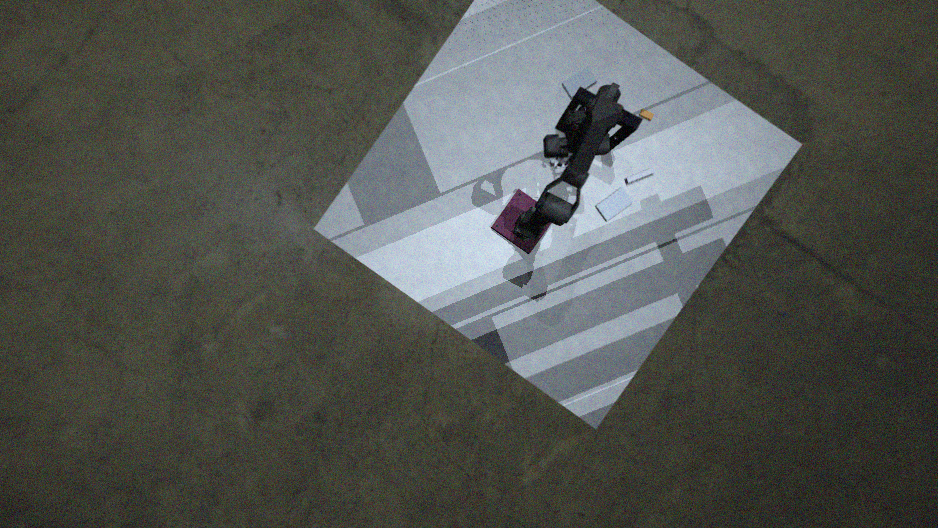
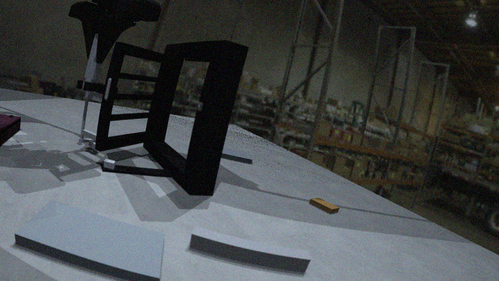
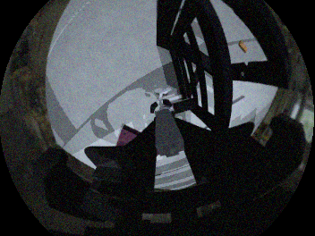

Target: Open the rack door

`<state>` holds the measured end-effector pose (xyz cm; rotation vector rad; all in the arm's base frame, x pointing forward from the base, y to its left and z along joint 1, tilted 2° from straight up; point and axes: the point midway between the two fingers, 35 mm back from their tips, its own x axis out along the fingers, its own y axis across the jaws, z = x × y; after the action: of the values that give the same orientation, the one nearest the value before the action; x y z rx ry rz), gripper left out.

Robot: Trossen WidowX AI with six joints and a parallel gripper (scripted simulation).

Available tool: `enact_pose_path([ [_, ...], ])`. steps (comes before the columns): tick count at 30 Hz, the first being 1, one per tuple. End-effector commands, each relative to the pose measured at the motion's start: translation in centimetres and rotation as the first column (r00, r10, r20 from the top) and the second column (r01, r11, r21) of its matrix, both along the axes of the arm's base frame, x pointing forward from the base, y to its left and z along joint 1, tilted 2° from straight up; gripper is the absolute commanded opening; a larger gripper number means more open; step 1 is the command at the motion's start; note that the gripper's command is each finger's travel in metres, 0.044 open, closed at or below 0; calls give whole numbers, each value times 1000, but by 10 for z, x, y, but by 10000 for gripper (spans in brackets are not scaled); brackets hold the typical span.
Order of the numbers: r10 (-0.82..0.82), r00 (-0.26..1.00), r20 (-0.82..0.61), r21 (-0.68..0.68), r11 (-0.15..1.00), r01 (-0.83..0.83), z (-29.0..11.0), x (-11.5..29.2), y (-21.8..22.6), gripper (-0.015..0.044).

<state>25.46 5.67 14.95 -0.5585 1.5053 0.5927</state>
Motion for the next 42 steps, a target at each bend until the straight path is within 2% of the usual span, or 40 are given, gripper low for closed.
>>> enact_pose_path([
  [1,-77,997,6,2,997,77,0,-3,7,11],
  [22,-358,934,0,0,934,358,1,-15,47,11],
  [42,-599,800,-6,-4,800,599,2,-16,86,11],
])
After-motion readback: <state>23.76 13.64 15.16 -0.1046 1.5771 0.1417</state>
